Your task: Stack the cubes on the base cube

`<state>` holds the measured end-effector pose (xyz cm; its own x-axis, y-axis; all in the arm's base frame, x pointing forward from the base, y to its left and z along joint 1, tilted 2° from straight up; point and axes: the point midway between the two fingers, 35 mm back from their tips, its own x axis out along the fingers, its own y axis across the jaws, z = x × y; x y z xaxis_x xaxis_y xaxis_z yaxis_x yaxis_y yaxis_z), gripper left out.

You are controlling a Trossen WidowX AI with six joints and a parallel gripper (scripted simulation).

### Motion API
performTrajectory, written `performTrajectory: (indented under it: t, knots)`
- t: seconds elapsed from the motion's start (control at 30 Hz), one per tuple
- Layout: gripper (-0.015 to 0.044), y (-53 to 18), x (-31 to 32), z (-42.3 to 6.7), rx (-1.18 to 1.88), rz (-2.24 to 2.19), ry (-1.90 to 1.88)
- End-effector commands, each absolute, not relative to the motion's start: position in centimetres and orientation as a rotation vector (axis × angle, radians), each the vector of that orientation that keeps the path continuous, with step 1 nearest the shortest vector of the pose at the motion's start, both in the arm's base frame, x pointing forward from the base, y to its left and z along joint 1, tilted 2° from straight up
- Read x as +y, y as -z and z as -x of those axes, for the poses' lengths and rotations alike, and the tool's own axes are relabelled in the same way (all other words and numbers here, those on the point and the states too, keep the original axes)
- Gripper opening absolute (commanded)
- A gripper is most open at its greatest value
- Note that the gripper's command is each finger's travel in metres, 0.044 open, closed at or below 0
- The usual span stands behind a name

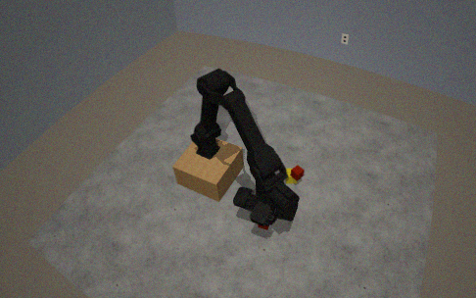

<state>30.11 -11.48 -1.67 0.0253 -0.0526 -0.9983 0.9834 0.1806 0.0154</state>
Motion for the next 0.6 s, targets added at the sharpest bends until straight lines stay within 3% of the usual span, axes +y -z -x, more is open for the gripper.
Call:
performTrajectory:
  t: [0.0, 0.4, 0.57]
  knots:
    - [0.0265, 2.6, -11.4, -29.9, 1.249, -1.040, 1.090]
    - [0.0265, 4.3, -11.5, -29.8, 1.248, -1.041, 1.090]
    - [0.0134, 4.3, -11.5, -29.8, 1.248, -1.041, 1.090]
